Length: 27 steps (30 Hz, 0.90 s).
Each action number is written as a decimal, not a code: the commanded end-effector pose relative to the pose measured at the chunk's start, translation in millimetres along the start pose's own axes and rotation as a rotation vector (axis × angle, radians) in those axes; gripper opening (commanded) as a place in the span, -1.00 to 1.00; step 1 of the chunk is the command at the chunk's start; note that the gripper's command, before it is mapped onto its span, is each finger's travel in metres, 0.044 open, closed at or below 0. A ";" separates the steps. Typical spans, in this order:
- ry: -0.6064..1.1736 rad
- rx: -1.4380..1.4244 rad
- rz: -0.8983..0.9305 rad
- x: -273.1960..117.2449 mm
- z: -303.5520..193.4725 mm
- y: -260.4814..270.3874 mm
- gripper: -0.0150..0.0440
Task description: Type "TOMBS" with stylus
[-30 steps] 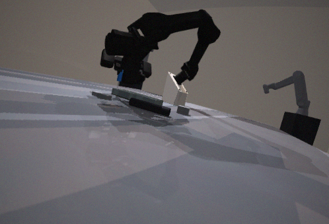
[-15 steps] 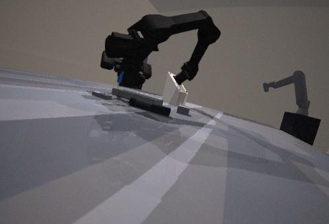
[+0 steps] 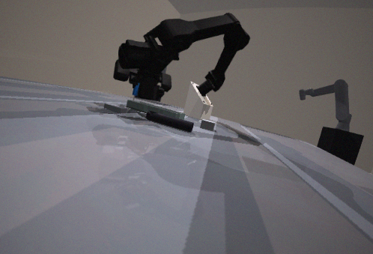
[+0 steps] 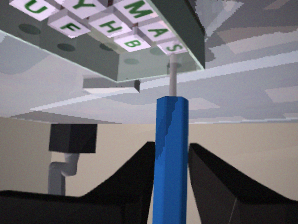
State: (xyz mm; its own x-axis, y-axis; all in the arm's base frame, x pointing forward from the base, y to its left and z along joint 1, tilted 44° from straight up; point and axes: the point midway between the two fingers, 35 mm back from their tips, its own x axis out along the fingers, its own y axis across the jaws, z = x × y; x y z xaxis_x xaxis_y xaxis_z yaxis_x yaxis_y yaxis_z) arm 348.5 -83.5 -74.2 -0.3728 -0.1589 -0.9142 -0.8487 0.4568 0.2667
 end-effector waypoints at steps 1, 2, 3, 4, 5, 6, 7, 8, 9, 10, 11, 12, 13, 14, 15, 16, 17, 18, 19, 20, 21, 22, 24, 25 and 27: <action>-0.003 0.004 0.000 1.2 2.1 -0.1 -0.22; -0.003 0.004 0.000 1.5 2.6 -0.1 -0.22; -0.003 0.004 0.000 1.7 3.0 -0.1 -0.22; -0.003 0.004 0.000 1.9 3.3 -0.1 -0.22; -0.003 0.004 0.000 2.1 3.7 -0.1 -0.22; -0.003 0.004 0.000 2.3 4.0 -0.1 -0.22; -0.003 0.004 0.000 2.5 4.4 -0.1 -0.22; -0.003 0.004 0.000 2.7 4.7 -0.1 -0.22; -0.003 0.004 0.000 2.9 5.1 -0.1 -0.22; -0.003 0.004 0.000 3.1 5.4 -0.1 -0.22; -0.003 0.004 0.000 3.3 5.8 -0.1 -0.22; -0.003 0.004 0.000 3.5 6.1 -0.1 -0.22; -0.003 0.004 0.000 3.7 6.5 -0.1 -0.22; -0.003 0.004 0.000 3.9 6.8 -0.1 -0.22; -0.003 0.004 0.000 4.1 7.2 -0.1 -0.22; -0.003 0.004 0.000 4.3 7.5 -0.1 -0.22; -0.003 0.004 0.000 4.5 7.9 -0.1 -0.22; -0.003 0.004 0.000 4.0 7.1 -0.1 -0.22; -0.003 0.004 0.000 3.6 6.3 -0.1 -0.22; -0.003 0.004 0.000 3.6 6.3 -0.1 -0.22; -0.003 0.004 0.000 3.6 6.3 -0.1 -0.22; -0.003 0.004 0.000 3.6 6.3 -0.1 -0.22; -0.003 0.004 0.000 3.6 6.3 -0.1 -0.22; -0.003 0.004 0.000 3.6 6.3 -0.1 -0.22; -0.003 0.004 0.000 1.3 2.4 -0.3 -0.22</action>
State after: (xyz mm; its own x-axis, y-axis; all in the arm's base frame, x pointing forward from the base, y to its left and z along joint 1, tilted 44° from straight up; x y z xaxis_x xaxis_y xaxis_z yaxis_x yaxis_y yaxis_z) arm 349.1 -79.4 -79.0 -0.3732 -0.1595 -0.9139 -0.8479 0.4586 0.2662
